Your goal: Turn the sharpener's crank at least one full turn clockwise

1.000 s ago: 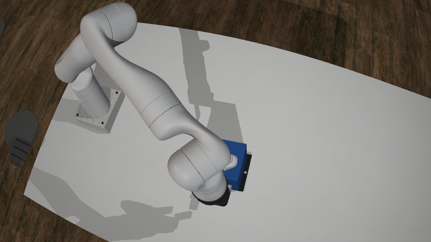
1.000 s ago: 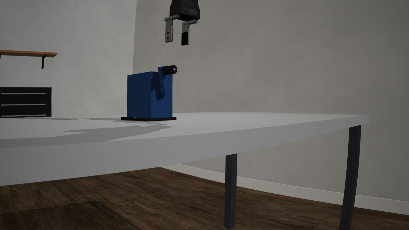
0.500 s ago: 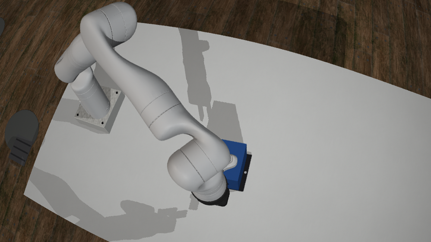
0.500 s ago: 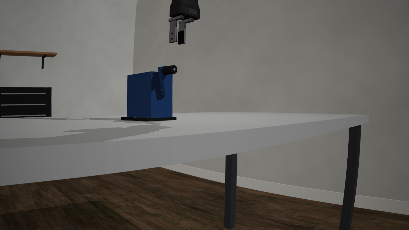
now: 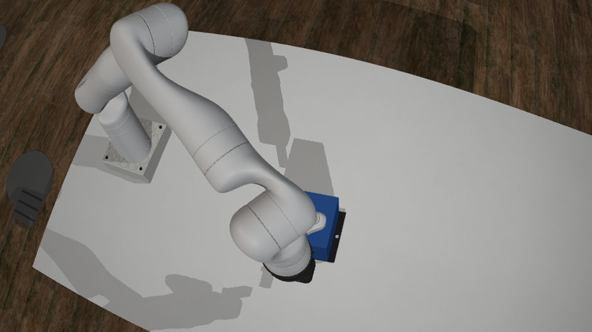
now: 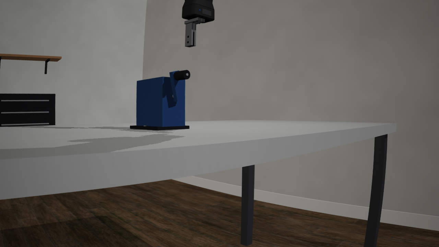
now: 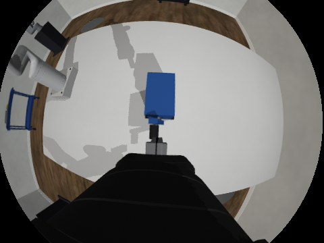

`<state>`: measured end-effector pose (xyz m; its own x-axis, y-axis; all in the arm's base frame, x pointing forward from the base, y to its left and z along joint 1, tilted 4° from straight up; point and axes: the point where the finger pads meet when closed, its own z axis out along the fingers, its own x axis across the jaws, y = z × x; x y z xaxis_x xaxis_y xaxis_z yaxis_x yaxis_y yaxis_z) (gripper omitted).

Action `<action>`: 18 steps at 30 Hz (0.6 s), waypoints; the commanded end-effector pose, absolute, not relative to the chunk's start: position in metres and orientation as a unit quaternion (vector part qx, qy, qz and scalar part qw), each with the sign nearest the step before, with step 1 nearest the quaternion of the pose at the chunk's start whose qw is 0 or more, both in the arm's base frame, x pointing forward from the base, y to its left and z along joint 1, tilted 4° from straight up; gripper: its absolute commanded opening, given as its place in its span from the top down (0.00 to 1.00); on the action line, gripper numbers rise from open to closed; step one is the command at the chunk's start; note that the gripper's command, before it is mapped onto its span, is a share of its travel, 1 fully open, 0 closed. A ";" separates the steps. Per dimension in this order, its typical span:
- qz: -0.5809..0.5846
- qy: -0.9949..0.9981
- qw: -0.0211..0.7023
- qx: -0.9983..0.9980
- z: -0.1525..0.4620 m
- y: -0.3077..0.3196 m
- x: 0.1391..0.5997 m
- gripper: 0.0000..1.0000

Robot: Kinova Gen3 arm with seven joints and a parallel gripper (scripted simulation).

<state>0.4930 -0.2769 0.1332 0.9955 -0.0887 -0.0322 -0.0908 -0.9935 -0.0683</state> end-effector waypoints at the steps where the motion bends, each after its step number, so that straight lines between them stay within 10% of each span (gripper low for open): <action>1: 0.013 0.045 0.034 -0.998 0.134 -0.277 0.493 1.00; 18: 0.014 0.045 0.034 -0.998 0.134 -0.277 0.484 1.00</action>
<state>0.4844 -0.2769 0.1310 0.9955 -0.0876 -0.0349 -0.0898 -0.9936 -0.0680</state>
